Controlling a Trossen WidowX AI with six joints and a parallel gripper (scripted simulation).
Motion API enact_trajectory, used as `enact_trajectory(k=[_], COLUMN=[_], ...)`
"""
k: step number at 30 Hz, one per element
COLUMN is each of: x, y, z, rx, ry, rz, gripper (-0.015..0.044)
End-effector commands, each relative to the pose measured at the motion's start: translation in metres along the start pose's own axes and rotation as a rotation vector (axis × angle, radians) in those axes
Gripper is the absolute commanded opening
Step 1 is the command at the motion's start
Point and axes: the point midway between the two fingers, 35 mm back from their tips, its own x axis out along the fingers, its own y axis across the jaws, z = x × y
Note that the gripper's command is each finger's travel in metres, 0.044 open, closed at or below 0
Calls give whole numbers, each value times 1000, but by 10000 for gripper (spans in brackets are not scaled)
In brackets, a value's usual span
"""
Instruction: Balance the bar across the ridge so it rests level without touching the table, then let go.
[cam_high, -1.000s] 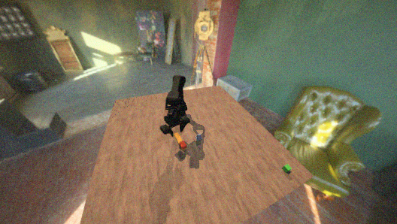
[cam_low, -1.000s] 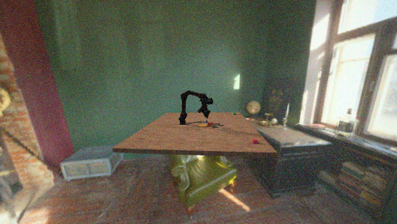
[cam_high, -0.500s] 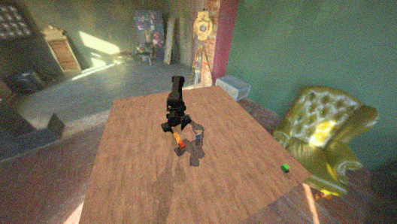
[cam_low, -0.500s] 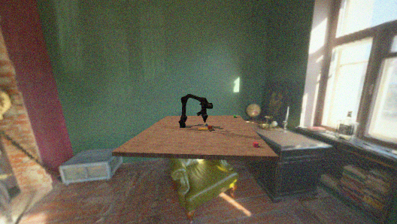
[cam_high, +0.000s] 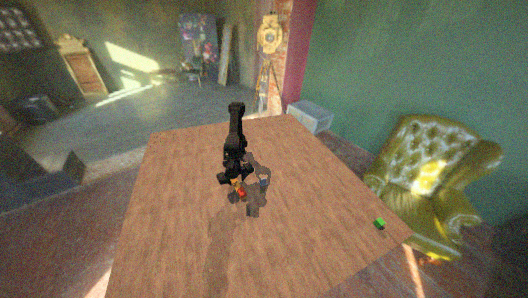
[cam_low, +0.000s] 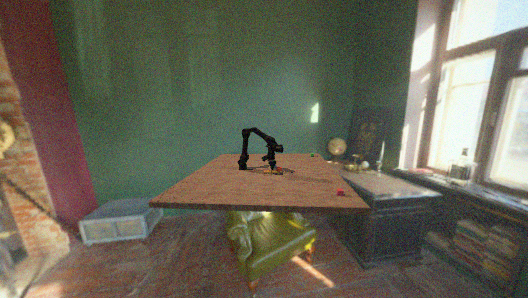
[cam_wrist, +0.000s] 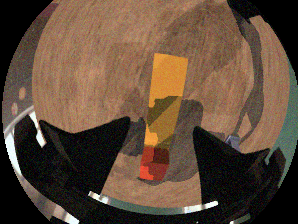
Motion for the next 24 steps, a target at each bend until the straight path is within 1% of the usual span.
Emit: enact_trajectory(k=[1,15,24], x=[5,27,28], y=[0,0,0], z=[1,1,1], rx=[4,4,4], ry=[-2,-2,-2], rz=[5,5,5], gripper=[315,315,315])
